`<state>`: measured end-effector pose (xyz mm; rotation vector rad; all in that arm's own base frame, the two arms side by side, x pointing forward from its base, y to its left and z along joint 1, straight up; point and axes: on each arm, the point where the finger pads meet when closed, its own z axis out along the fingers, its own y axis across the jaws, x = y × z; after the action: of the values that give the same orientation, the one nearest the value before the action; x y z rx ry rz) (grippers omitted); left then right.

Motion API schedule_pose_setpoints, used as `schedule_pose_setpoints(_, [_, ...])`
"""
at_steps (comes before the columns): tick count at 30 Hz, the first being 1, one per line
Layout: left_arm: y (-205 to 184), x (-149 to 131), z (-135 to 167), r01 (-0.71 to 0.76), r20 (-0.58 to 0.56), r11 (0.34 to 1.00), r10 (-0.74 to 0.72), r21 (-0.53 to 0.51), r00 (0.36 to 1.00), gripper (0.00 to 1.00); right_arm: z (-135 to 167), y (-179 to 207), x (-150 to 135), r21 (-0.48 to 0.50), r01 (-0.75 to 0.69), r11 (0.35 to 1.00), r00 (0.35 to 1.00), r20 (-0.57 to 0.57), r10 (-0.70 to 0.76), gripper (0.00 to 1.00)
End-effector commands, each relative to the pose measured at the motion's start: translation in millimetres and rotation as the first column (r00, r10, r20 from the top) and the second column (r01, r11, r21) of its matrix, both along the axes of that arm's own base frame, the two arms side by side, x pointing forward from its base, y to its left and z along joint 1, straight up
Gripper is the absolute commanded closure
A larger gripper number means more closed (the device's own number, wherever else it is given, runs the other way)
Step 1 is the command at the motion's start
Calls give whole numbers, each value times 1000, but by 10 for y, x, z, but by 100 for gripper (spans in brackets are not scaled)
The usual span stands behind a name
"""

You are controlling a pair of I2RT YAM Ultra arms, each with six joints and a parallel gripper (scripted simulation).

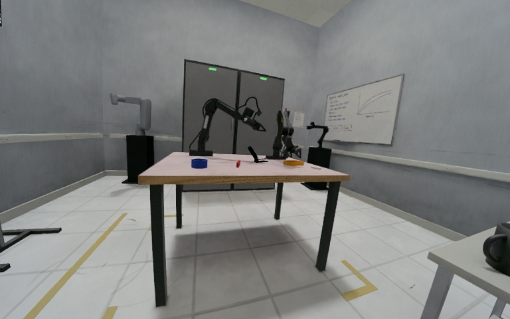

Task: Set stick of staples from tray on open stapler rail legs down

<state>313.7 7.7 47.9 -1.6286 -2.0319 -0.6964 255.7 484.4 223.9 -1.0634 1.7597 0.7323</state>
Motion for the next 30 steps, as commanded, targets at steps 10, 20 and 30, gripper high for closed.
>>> schedule_pose_setpoints(10, [46,-113,36,-84,-9,996,84,0,996,0,192,45,17,39,0,999,1000,20,-1,0])
schedule_pose_setpoints(20, [342,-151,33,-486,-11,874,486,11,874,0,192,45,17,39,0,999,1000,20,-1,0])
schedule_pose_setpoints(30, [476,-25,-12,-555,10,832,555,5,832,0,192,45,17,39,0,999,1000,20,-1,0])
